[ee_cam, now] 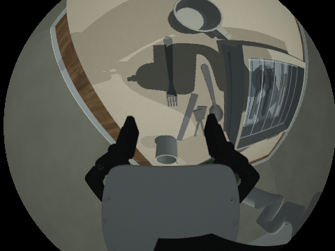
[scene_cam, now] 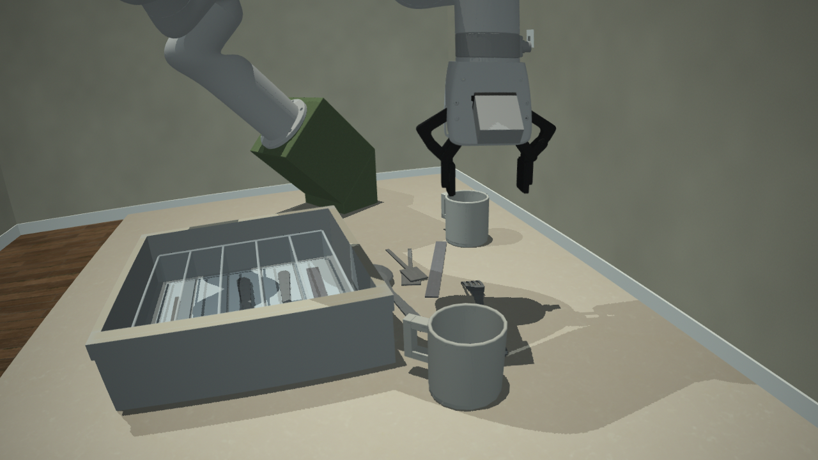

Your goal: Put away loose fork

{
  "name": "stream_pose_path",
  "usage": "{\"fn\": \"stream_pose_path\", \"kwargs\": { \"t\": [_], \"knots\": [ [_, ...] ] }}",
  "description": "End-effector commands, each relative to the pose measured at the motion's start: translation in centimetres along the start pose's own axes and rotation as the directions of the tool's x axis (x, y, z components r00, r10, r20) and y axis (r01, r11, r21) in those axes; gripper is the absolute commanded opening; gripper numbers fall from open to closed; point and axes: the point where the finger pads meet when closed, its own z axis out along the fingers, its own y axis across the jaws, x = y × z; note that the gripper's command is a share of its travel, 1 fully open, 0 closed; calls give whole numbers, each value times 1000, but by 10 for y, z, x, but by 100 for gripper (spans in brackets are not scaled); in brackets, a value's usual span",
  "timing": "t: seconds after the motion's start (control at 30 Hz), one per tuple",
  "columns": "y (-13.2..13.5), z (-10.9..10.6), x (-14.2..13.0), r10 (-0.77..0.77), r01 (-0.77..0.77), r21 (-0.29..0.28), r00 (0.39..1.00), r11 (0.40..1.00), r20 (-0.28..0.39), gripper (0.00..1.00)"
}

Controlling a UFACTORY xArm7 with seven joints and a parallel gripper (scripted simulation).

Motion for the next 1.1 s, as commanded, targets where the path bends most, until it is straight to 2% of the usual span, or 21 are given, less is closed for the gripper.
{"fn": "stream_pose_path", "kwargs": {
  "t": [0.0, 0.4, 0.57, 0.7, 0.77, 0.9, 1.07],
  "knots": [
    [-2, -2, 0, 0, 0, 5, 1000, 1000, -2, 100],
    [-2, -2, 0, 17, -17, 5, 1000, 1000, -2, 100],
    [-2, 1, -2, 96, -96, 5, 995, 995, 0, 100],
    [-3, 5, -4, 219, -219, 4, 976, 976, 3, 100],
    [-3, 5, -4, 219, -219, 4, 976, 976, 3, 100],
    [-4, 11, -7, 394, -394, 2, 919, 919, 7, 100],
    [-5, 21, -12, 614, -614, -4, 790, 790, 11, 100]
  ]
}}
